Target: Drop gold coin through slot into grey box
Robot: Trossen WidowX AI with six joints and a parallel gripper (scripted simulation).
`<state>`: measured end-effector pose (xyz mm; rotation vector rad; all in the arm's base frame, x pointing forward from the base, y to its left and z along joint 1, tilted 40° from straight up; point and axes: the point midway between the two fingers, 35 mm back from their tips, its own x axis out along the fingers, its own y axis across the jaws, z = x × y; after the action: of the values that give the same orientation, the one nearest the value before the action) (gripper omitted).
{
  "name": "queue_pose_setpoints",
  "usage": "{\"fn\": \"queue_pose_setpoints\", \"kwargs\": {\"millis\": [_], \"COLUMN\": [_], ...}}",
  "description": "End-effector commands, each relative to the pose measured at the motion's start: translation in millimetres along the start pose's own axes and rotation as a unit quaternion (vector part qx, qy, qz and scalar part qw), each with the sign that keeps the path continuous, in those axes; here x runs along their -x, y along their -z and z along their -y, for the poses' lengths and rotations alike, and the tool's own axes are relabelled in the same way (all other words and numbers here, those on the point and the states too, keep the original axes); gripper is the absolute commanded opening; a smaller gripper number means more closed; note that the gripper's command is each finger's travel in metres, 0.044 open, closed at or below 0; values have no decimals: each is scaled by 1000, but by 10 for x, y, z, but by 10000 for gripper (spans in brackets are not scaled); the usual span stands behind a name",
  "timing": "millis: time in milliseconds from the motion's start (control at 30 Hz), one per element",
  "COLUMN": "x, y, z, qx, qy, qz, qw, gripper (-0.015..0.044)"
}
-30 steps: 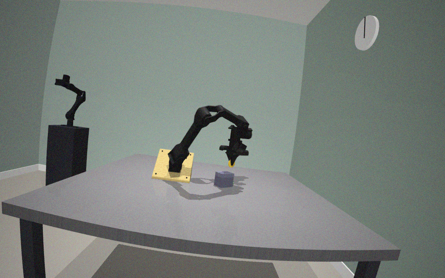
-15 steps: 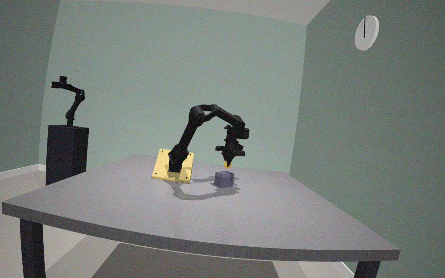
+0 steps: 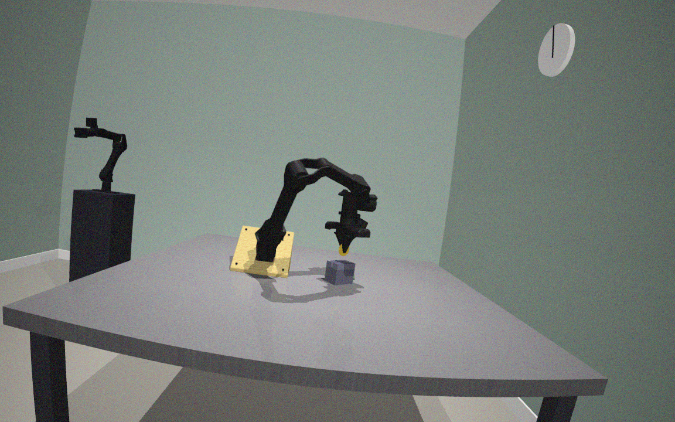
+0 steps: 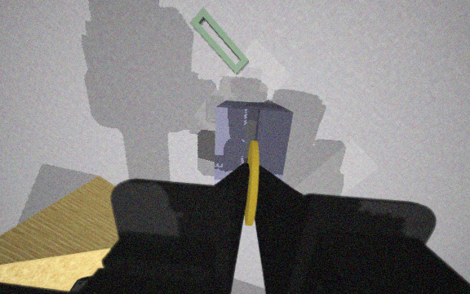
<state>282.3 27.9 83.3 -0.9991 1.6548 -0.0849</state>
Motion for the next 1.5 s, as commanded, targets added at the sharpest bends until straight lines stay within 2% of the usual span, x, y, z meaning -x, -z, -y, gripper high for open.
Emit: {"fn": "queue_pose_setpoints", "kwargs": {"millis": [0, 1467], "x": [-3, -107], "y": [3, 78], "z": [1, 8], "qx": [0, 7], "qy": [0, -1], "qz": [0, 0], "qw": [1000, 1000], "gripper": [0, 0]}}
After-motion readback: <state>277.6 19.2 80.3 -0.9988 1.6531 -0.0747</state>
